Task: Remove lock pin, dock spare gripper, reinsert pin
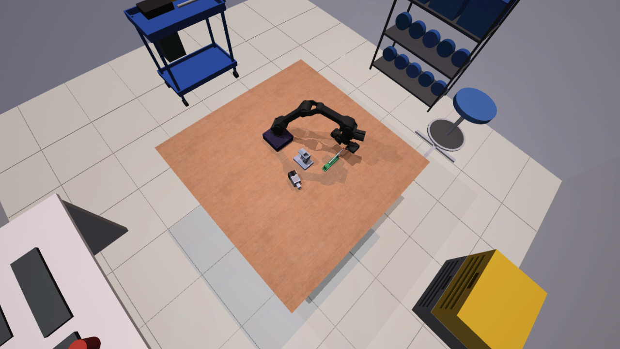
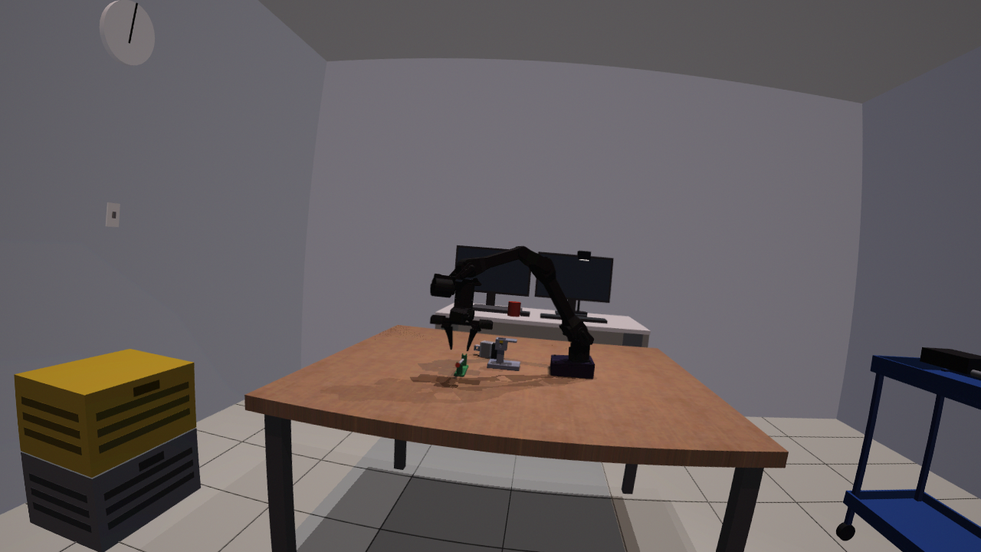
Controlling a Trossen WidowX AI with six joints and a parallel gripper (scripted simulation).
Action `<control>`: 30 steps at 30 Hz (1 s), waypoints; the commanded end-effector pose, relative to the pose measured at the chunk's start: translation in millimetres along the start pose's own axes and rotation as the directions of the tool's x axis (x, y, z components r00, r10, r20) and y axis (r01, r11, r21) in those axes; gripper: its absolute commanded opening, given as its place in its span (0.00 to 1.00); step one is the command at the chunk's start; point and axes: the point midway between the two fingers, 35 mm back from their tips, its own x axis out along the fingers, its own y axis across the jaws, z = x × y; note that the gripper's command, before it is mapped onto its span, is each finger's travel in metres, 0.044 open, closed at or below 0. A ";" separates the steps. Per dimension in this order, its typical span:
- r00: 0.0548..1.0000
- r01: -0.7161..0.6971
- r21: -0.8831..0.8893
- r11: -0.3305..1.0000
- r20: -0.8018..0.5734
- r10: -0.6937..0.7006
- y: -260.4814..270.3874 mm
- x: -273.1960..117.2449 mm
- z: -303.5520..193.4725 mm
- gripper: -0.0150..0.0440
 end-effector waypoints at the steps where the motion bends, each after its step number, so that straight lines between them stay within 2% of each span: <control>1: 1.000 -0.005 0.000 1.000 -0.003 0.005 1.0 2.1 -0.7 0.77; 2: 1.000 -0.005 0.000 1.000 -0.003 0.005 1.0 2.1 -0.7 0.82; 4: 1.000 -0.005 0.000 1.000 -0.006 0.005 -0.2 -6.6 -8.0 0.73; 8: 1.000 -0.002 -0.002 1.000 -0.022 0.002 -1.1 -56.2 -49.6 0.56; 16: 1.000 -0.002 -0.002 1.000 -0.025 0.002 -0.1 -64.8 -56.9 0.56; 20: 1.000 -0.002 -0.002 1.000 -0.025 0.002 -1.6 -46.0 -58.9 0.56; 25: 1.000 -0.002 -0.002 1.000 -0.025 0.002 0.4 2.2 -65.8 0.56; 30: 1.000 -0.002 -0.002 1.000 -0.025 0.002 0.5 6.0 -66.3 0.56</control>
